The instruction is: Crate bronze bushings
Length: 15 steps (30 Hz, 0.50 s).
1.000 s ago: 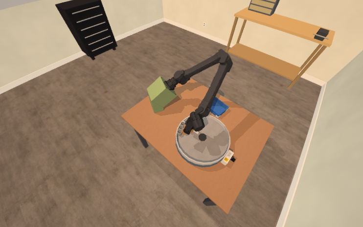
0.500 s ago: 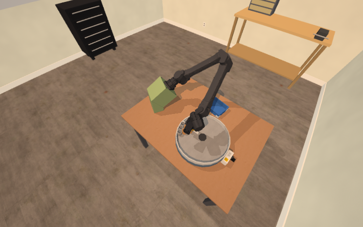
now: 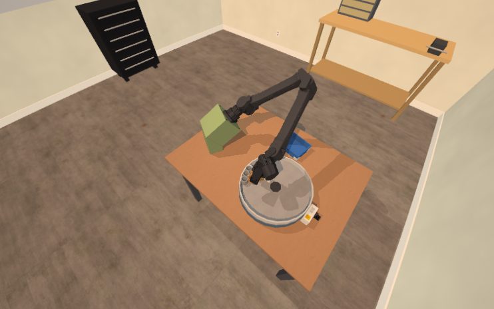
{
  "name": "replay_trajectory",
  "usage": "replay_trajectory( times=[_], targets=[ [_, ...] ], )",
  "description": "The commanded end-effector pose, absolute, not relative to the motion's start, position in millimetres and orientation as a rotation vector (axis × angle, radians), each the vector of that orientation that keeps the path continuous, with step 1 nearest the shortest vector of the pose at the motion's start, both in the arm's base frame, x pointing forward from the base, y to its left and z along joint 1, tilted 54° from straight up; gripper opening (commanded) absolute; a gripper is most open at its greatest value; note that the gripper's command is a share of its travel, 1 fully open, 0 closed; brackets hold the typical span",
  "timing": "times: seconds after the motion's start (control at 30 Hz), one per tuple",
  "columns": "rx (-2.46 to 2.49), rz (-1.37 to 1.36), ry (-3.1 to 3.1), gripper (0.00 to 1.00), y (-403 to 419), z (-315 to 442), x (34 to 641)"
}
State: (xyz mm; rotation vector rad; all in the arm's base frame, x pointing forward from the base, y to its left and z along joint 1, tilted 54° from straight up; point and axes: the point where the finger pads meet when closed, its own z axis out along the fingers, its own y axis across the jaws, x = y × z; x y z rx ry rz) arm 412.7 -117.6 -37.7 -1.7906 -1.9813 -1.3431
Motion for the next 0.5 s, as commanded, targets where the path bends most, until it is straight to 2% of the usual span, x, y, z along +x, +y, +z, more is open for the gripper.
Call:
replay_trajectory(
  times=[0.0, 0.47],
  targets=[
    [-1.826, -1.366, -1.988, 0.14, -129.9, -32.6, 421.0],
    [-1.826, -1.369, -1.994, 0.14, -132.1, -33.7, 421.7]
  ],
)
